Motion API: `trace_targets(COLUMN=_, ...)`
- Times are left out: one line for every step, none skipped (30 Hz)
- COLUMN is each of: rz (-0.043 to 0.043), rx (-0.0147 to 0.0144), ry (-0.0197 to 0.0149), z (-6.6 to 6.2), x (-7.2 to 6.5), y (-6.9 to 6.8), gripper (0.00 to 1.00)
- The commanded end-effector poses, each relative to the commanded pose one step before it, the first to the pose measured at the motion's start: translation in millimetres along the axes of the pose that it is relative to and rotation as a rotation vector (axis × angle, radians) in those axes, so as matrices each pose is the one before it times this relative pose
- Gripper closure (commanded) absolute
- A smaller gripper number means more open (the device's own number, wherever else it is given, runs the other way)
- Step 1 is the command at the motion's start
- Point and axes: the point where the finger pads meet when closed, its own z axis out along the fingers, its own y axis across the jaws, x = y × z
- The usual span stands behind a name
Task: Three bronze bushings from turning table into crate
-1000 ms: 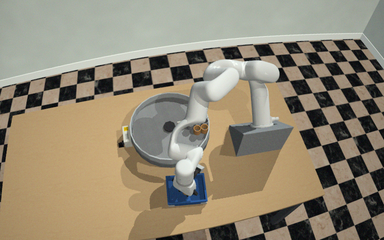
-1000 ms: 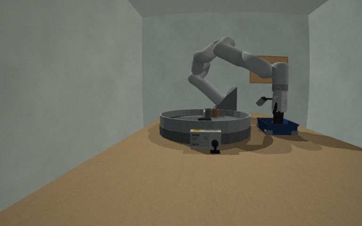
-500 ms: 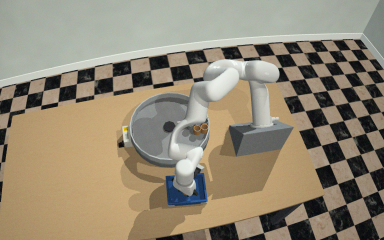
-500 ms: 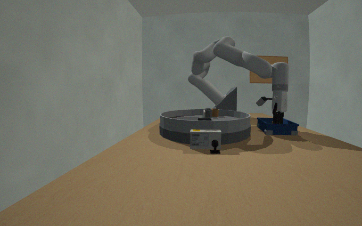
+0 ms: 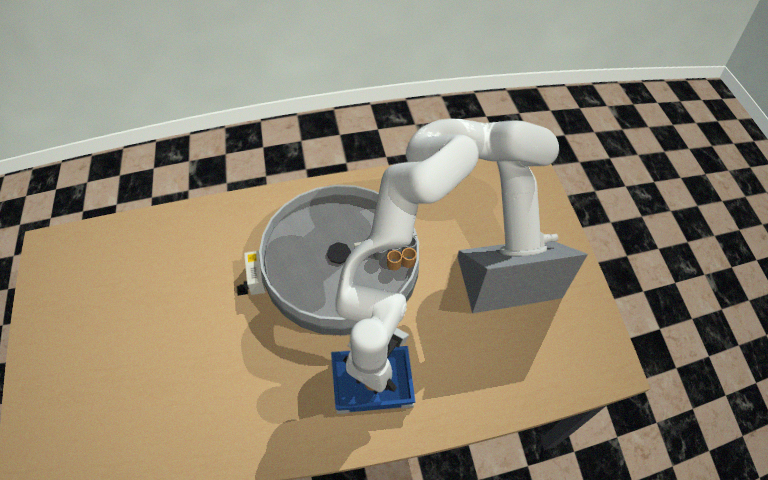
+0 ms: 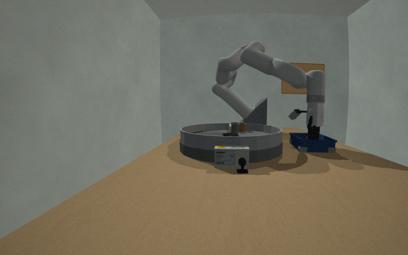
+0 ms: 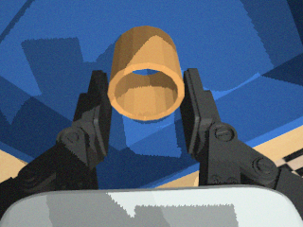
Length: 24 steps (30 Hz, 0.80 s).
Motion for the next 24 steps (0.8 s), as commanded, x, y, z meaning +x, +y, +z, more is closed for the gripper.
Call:
trace_targets(rz=0.00134, rx=0.00082, ry=-0.00431, z=-2.14, x=-1.37, y=-0.81, gripper=0.52)
trace_targets(rz=0.00000, rx=0.00000, ry=0.00000, z=0.00, x=0.00, y=0.00, gripper=0.52)
trace_targets(rz=0.00000, rx=0.00000, ry=0.00000, z=0.00, x=0.00, y=0.00, gripper=0.52)
trace_targets(rz=0.00000, rx=0.00000, ry=0.00000, z=0.00, x=0.00, y=0.00, gripper=0.52)
trace_targets(rz=0.00000, rx=0.00000, ry=0.00000, z=0.00, x=0.00, y=0.00, gripper=0.52)
trace_targets(rz=0.00000, rx=0.00000, ry=0.00000, z=0.00, x=0.00, y=0.00, gripper=0.52)
trace_targets(rz=0.00000, rx=0.00000, ry=0.00000, z=0.00, x=0.00, y=0.00, gripper=0.52)
trace_targets(rz=0.00000, rx=0.00000, ry=0.00000, z=-0.02, x=0.00, y=0.00, gripper=0.52)
trace_targets(rz=0.00000, rx=0.00000, ry=0.00000, z=-0.13, x=0.00, y=0.00, gripper=0.52)
trace_targets(rz=0.00000, rx=0.00000, ry=0.00000, z=-0.33, x=0.00, y=0.00, gripper=0.52)
trace_targets(rz=0.00000, rx=0.00000, ry=0.00000, z=-0.61, x=0.00, y=0.00, gripper=0.52)
trace_targets(rz=0.00000, rx=0.00001, ry=0.00000, z=-0.95, x=0.00, y=0.00, gripper=0.52)
trace_targets(rz=0.00000, rx=0.00000, ry=0.00000, z=-1.33, x=0.00, y=0.00, gripper=0.52)
trace_targets(rz=0.00000, rx=0.00000, ry=0.00000, z=-1.73, x=0.01, y=0.00, gripper=0.52)
trace_targets(rz=0.00000, rx=0.00000, ry=0.00000, z=0.00, x=0.00, y=0.00, gripper=0.52)
trace_targets(rz=0.00000, rx=0.00000, ry=0.00000, z=0.00, x=0.00, y=0.00, gripper=0.52)
trace_targets(rz=0.00001, rx=0.00001, ry=0.00000, z=-2.16, x=0.00, y=-0.01, gripper=0.52)
trace_targets(rz=-0.00001, rx=-0.00001, ry=0.00000, z=-2.59, x=0.01, y=0.00, gripper=0.52)
trace_targets(rz=0.00001, rx=0.00001, ry=0.00000, z=-3.02, x=0.00, y=-0.01, gripper=0.52)
trace_targets(rz=0.00000, rx=0.00000, ry=0.00000, z=-3.43, x=0.01, y=-0.01, gripper=0.52)
trace_targets(rz=0.00000, rx=-0.00001, ry=0.00000, z=-3.82, x=0.01, y=0.00, gripper=0.52)
trace_targets(rz=0.00000, rx=0.00000, ry=0.00000, z=-4.18, x=0.01, y=-0.01, gripper=0.52)
trace_targets(rz=0.00000, rx=0.00000, ry=0.00000, z=-4.51, x=0.01, y=-0.01, gripper=0.52)
trace_targets(rz=0.00000, rx=0.00000, ry=0.00000, z=-4.79, x=0.01, y=-0.01, gripper=0.52)
